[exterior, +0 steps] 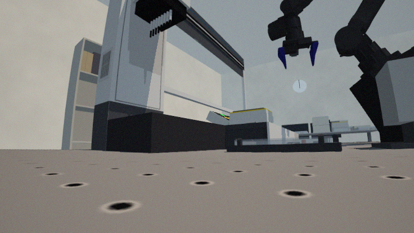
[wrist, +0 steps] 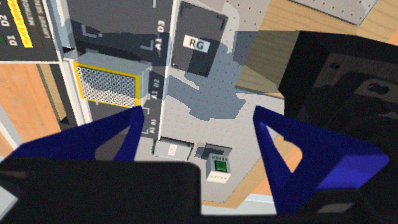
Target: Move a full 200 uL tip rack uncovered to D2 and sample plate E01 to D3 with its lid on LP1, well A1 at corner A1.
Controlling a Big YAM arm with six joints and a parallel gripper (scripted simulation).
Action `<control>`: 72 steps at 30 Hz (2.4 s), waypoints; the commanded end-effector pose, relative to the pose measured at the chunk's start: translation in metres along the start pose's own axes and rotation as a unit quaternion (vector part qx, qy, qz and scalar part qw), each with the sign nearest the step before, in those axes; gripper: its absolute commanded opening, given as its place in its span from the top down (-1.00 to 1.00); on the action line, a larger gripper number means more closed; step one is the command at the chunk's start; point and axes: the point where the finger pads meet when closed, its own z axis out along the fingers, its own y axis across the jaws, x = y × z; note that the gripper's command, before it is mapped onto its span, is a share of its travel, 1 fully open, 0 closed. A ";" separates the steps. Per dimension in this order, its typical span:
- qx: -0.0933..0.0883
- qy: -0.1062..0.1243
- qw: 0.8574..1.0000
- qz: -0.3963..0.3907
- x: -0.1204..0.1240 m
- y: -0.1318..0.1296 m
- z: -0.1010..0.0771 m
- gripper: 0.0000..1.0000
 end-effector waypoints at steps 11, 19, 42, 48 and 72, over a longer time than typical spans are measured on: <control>-0.023 -0.026 0.997 0.072 -0.066 0.007 -0.021 -1.00; -0.019 -0.029 0.994 0.108 -0.109 -0.005 -0.020 -1.00; -0.011 -0.033 0.994 0.108 -0.207 -0.035 -0.020 -1.00; -0.009 -0.034 0.994 0.108 -0.237 -0.044 -0.020 -1.00; -0.005 -0.030 0.995 0.096 -0.309 -0.060 -0.019 -1.00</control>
